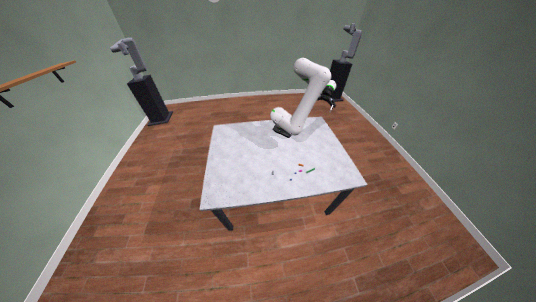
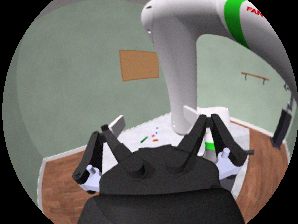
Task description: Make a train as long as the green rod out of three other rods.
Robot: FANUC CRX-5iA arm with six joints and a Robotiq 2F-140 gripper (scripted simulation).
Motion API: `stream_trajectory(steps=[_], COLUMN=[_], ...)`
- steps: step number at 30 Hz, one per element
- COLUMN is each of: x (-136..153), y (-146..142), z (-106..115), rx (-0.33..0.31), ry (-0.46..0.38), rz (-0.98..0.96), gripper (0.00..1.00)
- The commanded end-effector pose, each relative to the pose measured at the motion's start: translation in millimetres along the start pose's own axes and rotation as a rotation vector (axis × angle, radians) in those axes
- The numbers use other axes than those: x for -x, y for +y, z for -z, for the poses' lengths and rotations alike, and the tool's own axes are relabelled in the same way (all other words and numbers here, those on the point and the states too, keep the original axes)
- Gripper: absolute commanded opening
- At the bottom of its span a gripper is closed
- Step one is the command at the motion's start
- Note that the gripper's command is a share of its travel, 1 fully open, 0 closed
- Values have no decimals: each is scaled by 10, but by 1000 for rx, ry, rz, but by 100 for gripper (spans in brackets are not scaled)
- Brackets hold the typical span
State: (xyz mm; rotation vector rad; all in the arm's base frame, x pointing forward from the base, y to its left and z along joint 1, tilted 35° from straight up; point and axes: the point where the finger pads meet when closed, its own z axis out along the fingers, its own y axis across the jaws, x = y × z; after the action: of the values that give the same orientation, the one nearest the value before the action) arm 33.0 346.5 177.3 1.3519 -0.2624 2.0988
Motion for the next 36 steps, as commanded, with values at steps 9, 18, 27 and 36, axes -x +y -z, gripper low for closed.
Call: stream_trajectory(steps=[9,18,27,36], x=[-1,-1,105,274], y=[0,0,-152,-263], z=[1,0,-466,-976], rx=[0,0,29,35], ry=[0,-1,-143,-309], rz=[0,0,182,373], gripper=[100,100,100,100])
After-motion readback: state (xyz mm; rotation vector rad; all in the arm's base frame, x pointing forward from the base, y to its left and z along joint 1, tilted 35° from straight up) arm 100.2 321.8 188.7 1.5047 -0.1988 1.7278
